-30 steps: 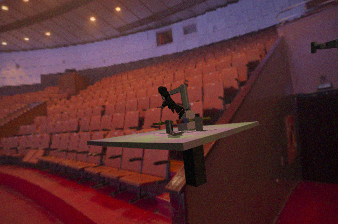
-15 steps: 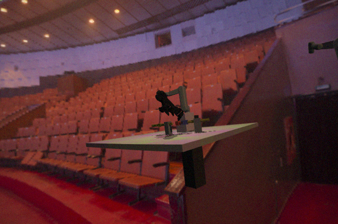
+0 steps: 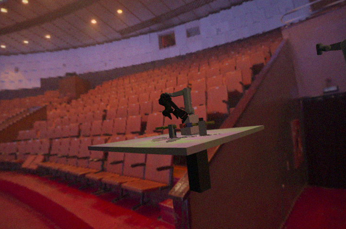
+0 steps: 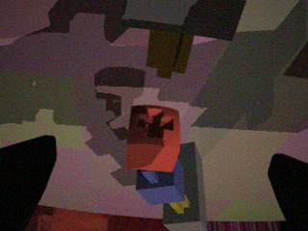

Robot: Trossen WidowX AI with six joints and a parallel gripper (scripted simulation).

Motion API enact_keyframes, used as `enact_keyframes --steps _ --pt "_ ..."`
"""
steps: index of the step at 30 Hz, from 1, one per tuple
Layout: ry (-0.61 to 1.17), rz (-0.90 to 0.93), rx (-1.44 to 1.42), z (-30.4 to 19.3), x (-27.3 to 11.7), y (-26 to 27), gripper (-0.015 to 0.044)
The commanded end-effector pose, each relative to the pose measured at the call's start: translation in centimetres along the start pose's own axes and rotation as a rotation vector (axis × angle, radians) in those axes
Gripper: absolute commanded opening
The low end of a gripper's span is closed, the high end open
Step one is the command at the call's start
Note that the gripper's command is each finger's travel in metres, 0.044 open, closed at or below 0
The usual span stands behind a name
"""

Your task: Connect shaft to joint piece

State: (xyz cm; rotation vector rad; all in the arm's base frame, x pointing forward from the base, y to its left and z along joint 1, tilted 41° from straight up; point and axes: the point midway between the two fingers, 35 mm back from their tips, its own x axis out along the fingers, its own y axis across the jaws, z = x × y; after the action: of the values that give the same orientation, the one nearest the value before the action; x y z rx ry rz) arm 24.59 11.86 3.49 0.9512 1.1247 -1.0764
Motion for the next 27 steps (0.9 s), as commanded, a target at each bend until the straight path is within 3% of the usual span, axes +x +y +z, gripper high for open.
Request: enact_keyframes --steps 1,27 --pt "0.007 0.005 0.014 0.0 -0.1 0.0 0.044" --pt "-0.247 -0.041 -0.741 9.7 -5.0 1.7 0.044"
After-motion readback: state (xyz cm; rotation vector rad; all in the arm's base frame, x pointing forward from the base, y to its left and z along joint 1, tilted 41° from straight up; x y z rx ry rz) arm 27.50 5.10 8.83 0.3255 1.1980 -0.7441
